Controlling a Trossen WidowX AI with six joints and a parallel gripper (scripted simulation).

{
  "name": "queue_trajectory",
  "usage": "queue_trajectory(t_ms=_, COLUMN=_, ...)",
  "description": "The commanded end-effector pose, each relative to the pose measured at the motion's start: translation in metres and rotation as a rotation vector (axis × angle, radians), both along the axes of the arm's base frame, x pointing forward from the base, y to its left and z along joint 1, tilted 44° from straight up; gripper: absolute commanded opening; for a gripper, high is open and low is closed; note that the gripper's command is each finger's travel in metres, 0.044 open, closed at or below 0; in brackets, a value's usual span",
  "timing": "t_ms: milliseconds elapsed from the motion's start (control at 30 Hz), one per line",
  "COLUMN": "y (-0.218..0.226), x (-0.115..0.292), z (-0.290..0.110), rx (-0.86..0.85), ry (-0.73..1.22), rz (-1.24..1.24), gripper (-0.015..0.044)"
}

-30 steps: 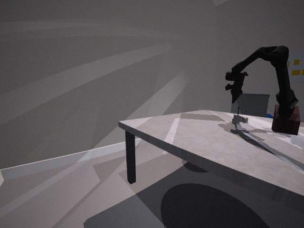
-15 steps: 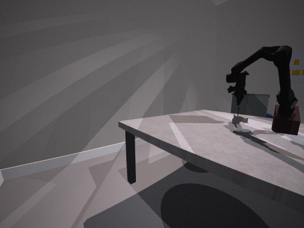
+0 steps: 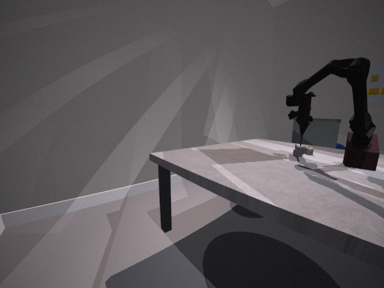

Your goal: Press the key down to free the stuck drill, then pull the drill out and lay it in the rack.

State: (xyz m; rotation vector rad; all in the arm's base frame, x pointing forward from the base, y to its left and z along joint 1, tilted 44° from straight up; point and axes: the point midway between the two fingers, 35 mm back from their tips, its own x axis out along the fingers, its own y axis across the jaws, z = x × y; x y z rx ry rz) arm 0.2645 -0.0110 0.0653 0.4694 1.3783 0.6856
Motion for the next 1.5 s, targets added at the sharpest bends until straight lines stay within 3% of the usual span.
queue_trajectory(t_ms=0, y=0.003, x=-0.001, z=-0.003, rx=0.004, ry=0.010, rz=0.002, gripper=0.0000)
queue_trajectory(t_ms=1467, y=0.014, x=-0.003, z=-0.014, rx=0.005, ry=0.010, rz=0.002, gripper=0.0000)
